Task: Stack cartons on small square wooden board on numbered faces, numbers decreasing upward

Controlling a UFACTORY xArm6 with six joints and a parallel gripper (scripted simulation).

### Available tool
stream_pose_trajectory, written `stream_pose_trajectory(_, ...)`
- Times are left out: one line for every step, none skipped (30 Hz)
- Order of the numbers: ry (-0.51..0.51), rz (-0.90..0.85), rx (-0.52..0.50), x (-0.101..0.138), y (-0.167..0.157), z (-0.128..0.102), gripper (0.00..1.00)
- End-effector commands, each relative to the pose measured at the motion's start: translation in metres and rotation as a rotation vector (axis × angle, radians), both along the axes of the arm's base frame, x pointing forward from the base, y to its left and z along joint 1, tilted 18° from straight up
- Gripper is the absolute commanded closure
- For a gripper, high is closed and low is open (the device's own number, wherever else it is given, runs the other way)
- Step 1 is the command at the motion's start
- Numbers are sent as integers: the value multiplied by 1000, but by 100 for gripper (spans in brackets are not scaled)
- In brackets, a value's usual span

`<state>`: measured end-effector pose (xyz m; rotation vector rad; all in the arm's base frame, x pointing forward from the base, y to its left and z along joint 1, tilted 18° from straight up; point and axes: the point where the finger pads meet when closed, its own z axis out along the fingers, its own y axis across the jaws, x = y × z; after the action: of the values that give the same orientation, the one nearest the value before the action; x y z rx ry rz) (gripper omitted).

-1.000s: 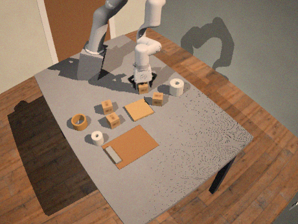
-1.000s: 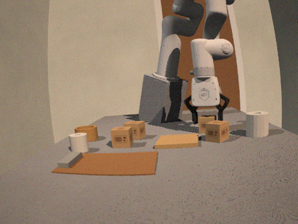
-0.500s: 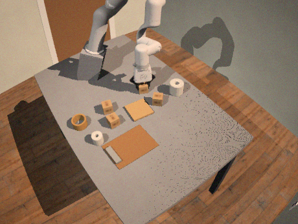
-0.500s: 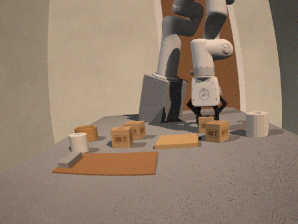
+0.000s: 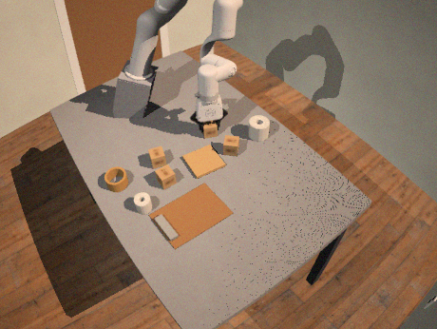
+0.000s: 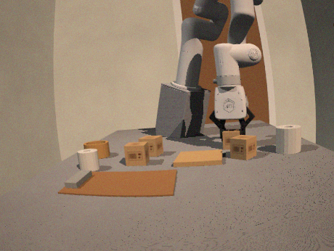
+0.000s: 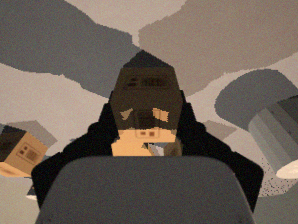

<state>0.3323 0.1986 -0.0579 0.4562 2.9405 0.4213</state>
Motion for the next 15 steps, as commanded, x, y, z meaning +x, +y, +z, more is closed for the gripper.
stream_pose_trajectory(-1,0,1,1,0,1,100)
stream_pose_trajectory(-1,0,1,1,0,1,100)
stream_pose_trajectory(-1,0,1,1,0,1,100)
stream_pose_trajectory(-1,0,1,1,0,1,100)
stream_pose_trajectory(-1,0,1,1,0,1,100)
stream_pose_trajectory(-1,0,1,1,0,1,100)
stream_pose_trajectory(-1,0,1,1,0,1,100)
stream_pose_trajectory(-1,0,1,1,0,1,100)
stream_pose_trajectory(-1,0,1,1,0,1,100)
stream_pose_trajectory(-1,0,1,0,0,1,100)
stream_pose_trajectory(-1,0,1,0,0,2,100)
stream_pose_trajectory(-1,0,1,0,-1,3,100)
stream_pose_trajectory(-1,0,1,-1,-1,6,100)
stream_pose_trajectory(-2,0,1,-1,-2,9,100)
stream_pose_trajectory(-2,0,1,-1,-2,9,100)
